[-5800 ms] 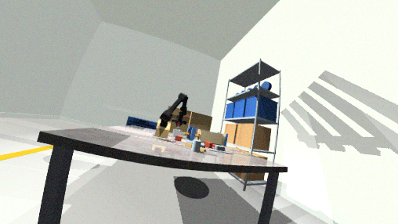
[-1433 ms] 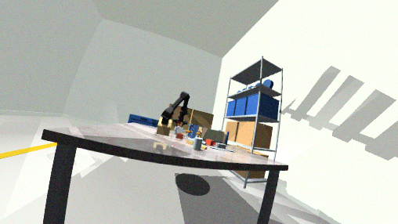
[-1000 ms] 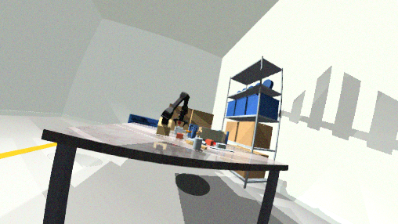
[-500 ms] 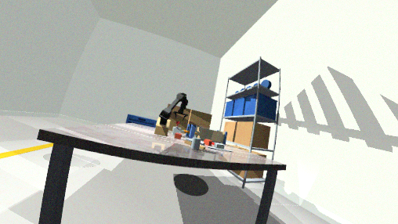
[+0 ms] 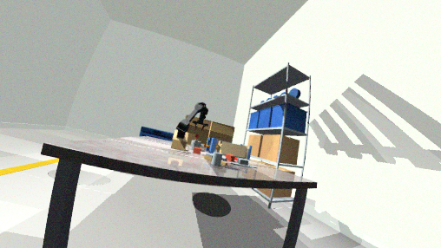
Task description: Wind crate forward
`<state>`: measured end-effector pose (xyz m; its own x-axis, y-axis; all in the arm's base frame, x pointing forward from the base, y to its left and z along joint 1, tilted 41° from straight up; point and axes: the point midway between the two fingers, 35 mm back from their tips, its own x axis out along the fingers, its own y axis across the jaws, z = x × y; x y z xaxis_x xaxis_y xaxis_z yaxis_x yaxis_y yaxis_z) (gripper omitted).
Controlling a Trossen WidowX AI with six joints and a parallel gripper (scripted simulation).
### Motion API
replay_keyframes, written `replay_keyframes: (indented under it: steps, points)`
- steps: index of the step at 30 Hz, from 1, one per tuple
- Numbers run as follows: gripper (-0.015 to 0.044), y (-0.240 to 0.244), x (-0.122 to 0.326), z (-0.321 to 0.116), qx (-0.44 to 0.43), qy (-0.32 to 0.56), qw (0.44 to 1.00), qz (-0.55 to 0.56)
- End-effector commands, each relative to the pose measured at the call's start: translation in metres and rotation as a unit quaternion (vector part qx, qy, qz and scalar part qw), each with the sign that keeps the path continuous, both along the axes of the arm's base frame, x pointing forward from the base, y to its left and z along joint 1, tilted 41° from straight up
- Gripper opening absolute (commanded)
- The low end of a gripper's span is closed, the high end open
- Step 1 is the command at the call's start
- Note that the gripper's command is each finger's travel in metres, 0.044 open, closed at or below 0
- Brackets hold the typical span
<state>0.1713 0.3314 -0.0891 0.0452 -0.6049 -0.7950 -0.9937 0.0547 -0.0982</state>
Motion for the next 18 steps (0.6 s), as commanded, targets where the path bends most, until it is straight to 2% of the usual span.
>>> replay_keyframes:
  steps: [1, 9, 18]
  points:
    - [0.0204, 0.0007, 0.0000, 0.0002, 0.002, 0.000, 1.000, 0.001]
    - [0.0000, 0.0007, 0.0000, 0.0002, 0.002, 0.000, 1.000, 0.001]
    - [0.0000, 0.0007, 0.0000, 0.0002, 0.002, 0.000, 1.000, 0.001]
